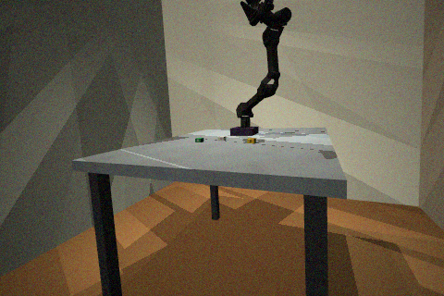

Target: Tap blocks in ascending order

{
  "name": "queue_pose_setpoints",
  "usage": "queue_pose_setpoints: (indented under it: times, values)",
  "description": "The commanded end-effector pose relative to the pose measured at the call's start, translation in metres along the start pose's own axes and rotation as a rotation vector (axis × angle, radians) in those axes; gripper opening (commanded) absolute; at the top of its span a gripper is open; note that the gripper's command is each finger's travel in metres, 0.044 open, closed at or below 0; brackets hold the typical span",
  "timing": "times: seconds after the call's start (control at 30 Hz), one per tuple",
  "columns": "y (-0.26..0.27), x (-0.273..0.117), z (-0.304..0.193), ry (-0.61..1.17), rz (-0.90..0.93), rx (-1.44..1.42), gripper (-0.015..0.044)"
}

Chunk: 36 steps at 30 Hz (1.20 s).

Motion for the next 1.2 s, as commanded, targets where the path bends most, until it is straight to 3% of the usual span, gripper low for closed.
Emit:
queue_pose_setpoints:
  times: [0.0,0.1,0.3,0.6,0.87,1.17]
  values:
    - [-0.005,0.0,-0.002,-0.004,-0.007,0.005,0.04]
    - [-0.068,-0.011,-0.024,-0.05,-0.075,0.128,0.04]
    - [-0.122,-0.019,-0.054,-0.075,-0.113,0.294,0.04]
    - [-0.197,-0.006,-0.156,-0.018,-0.153,0.636,0.04]
    - [-0.201,0.031,-0.259,0.146,-0.116,0.879,0.04]
    - [-0.14,0.079,-0.359,0.421,0.025,1.052,0.04]
Point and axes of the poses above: the point midway between the two fingers, 35 mm back from their tips, its own x axis out along the fingers, its own y axis across the jaws, z = x × y, the point moved 1 cm from there along -x, back along the fingers, and after that the axes turned 7 degrees about x, right-handed, at the moved point
